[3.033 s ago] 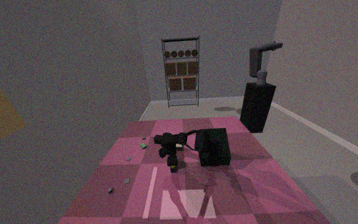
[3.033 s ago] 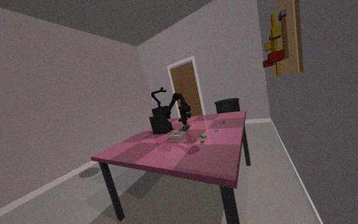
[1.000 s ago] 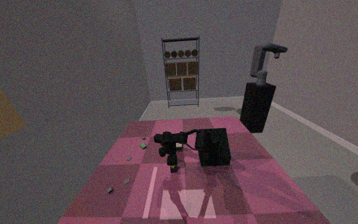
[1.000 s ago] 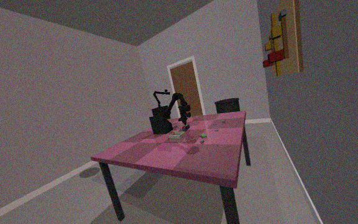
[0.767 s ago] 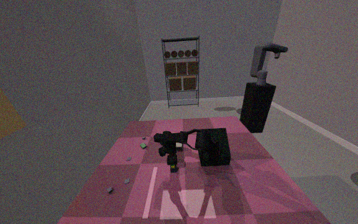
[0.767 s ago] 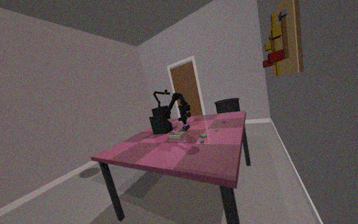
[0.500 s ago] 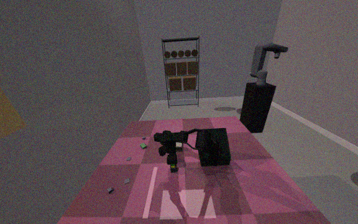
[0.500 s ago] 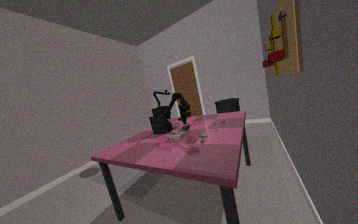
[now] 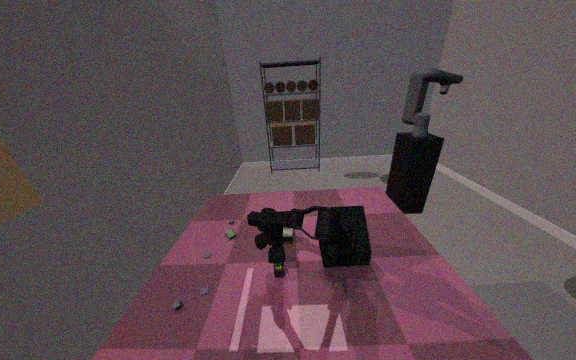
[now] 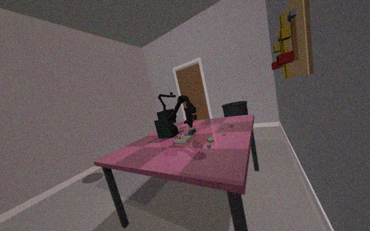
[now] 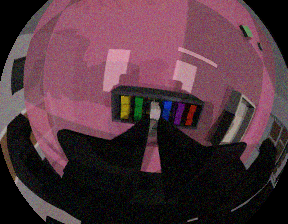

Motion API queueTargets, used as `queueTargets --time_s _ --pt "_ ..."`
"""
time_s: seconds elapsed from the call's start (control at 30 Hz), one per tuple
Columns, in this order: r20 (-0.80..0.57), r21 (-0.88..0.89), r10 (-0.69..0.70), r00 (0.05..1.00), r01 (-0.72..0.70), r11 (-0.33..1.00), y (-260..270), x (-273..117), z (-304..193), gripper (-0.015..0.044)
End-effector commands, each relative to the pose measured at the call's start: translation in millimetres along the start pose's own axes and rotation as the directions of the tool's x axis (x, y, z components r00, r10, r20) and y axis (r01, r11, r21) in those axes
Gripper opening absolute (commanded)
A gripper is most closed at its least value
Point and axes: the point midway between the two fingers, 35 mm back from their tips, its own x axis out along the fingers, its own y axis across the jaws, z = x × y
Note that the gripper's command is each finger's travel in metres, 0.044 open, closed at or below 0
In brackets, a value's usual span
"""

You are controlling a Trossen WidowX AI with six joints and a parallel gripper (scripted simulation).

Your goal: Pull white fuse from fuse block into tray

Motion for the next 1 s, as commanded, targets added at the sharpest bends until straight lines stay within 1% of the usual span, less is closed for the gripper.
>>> queueTargets --time_s 0.0,0.47,0.97 --pt "-0.001 -0.004 -0.005 1.000 0.005 1.000 -0.5 -2.4 0.4 0.0000" --pt "-0.001 -0.004 -0.004 1.000 0.004 1.000 -0.3 -9.1 0.1 0.0000" --pt "-0.001 -0.003 -0.004 1.000 0.004 1.000 -0.3 -31.2 0.0 0.0000"
